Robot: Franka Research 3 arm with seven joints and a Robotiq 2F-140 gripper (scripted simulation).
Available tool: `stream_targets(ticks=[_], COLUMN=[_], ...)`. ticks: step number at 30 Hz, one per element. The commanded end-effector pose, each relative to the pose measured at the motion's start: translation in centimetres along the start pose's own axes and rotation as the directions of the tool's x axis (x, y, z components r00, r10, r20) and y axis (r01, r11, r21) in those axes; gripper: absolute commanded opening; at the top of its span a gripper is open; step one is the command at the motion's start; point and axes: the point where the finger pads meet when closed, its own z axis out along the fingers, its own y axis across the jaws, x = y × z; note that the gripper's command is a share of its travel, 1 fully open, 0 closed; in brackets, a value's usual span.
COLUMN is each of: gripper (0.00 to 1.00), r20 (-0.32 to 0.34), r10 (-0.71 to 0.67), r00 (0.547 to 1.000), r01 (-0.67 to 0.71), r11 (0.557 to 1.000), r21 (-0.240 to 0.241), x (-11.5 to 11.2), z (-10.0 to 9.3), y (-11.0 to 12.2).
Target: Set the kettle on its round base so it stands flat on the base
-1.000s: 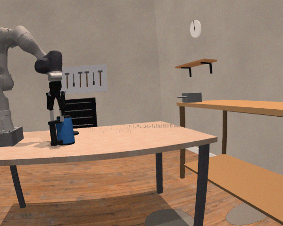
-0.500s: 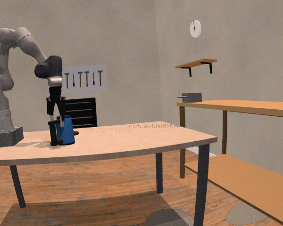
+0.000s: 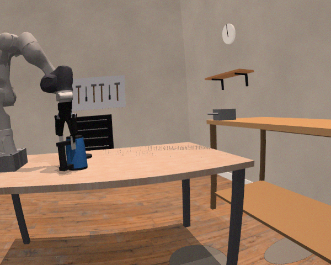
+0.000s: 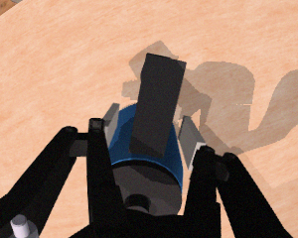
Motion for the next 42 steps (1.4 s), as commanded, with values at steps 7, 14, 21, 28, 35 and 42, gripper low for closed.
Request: stream_targets(ticks=[7, 14, 21, 28, 35, 42], gripper=[0.47, 0.47, 0.47, 0.47, 0.00, 0.00], r20=[-0.001, -0.001, -0.001, -0.001, -0.001, -0.001], r10=[0.006, 0.006, 0.006, 0.006, 0.006, 0.006], r00=[1.000, 1.000, 1.000, 1.000, 1.000, 1.000], r01=[-0.006, -0.006, -0.006, -0.006, -0.006, -0.006], r11=[1.000, 1.000, 1.000, 1.000, 1.000, 1.000], r21=[0.002, 0.002, 0.002, 0.002, 0.002, 0.002], x=[0.09, 0.09, 0.09, 0.09, 0.09, 0.09], z=[0.09, 0.09, 0.09, 0.09, 0.09, 0.09], y=[-0.03, -0.03, -0.03, -0.03, -0.03, -0.03])
